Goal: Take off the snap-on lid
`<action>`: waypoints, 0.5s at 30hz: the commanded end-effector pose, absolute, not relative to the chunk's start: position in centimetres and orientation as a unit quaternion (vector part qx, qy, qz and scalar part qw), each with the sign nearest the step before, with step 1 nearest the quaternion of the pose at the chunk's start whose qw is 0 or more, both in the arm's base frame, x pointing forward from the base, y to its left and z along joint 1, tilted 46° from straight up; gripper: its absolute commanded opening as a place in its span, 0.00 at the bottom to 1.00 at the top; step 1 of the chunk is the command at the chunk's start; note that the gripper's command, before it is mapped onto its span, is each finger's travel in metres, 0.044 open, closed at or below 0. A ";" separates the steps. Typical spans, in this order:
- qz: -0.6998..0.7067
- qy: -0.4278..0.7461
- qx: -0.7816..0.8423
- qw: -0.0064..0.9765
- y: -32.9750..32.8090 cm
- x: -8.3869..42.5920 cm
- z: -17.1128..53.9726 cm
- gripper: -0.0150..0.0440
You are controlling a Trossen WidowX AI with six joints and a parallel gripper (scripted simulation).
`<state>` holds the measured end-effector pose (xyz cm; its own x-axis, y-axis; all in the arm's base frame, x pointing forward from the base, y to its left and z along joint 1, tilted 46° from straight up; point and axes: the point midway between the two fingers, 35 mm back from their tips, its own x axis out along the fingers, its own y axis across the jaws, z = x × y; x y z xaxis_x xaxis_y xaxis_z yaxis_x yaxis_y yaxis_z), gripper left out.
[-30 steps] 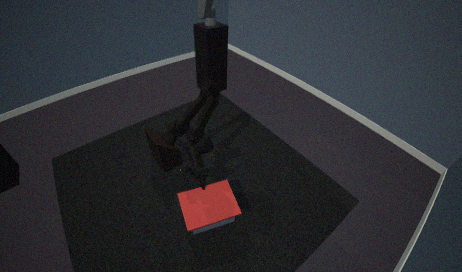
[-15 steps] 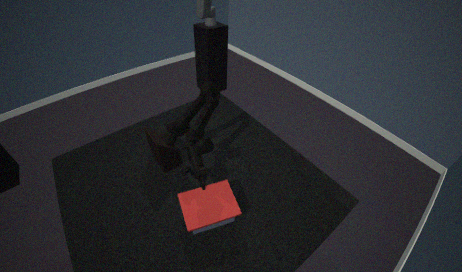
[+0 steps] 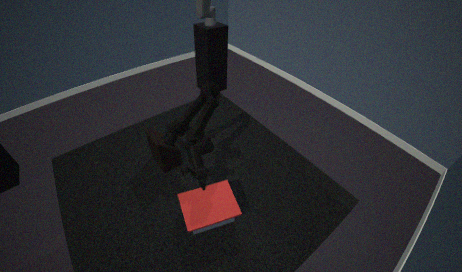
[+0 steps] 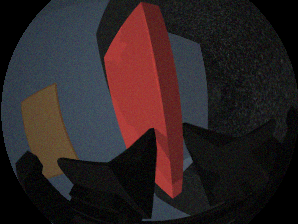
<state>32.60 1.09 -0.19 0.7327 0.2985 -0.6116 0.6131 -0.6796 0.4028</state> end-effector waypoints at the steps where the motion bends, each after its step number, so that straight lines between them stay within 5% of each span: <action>1: -0.257 0.259 0.879 0.305 1.1 32.7 -0.2 0.25; 15: -0.257 0.259 0.879 0.305 1.0 32.8 -0.2 0.25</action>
<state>32.71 1.07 -0.22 0.7327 0.2984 -0.6117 0.6130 -0.6797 0.4027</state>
